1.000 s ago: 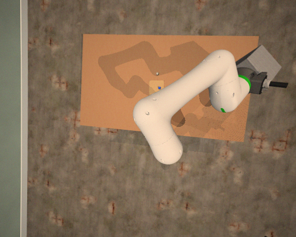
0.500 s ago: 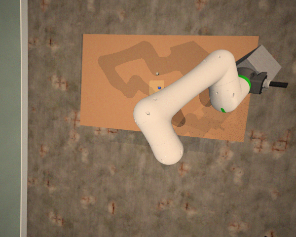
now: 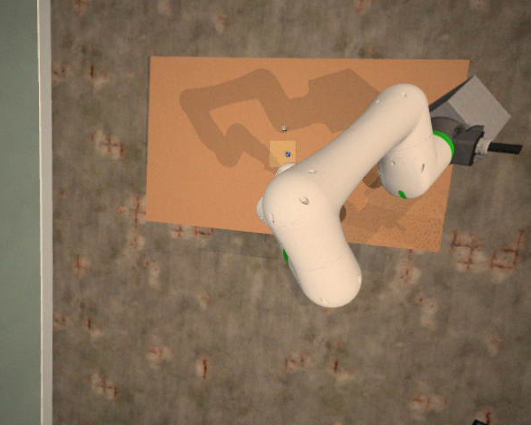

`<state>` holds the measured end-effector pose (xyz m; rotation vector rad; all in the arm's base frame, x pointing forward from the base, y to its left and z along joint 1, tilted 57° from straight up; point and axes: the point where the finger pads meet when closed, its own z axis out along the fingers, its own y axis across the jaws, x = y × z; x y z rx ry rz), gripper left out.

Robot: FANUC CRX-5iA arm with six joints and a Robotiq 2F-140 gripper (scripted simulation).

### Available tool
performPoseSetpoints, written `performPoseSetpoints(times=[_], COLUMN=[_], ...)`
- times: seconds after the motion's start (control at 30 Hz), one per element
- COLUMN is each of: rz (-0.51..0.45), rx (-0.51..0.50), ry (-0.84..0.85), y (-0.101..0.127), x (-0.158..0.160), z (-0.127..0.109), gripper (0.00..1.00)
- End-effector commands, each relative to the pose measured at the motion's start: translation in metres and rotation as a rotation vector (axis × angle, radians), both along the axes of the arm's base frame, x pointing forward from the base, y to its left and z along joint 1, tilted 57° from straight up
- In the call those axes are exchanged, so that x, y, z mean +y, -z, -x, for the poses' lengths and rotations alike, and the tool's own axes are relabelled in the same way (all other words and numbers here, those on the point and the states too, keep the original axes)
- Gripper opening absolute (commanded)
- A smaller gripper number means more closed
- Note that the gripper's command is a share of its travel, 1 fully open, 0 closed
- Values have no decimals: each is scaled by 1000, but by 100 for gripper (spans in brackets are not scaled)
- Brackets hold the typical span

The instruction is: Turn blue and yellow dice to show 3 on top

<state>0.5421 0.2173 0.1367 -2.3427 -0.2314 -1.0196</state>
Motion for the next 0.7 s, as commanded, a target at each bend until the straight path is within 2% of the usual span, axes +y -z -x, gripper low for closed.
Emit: performPoseSetpoints(times=[0.0, 0.47, 0.57, 0.67], rz=[2, -1, -41, -137], rx=[3, 6, 42, 129], ry=[1, 4, 40, 124], y=[-14, -16, -16, -16], x=[-13, -15, -15, -13], z=[15, 17, 17, 17], gripper=[9, 9, 9, 9])
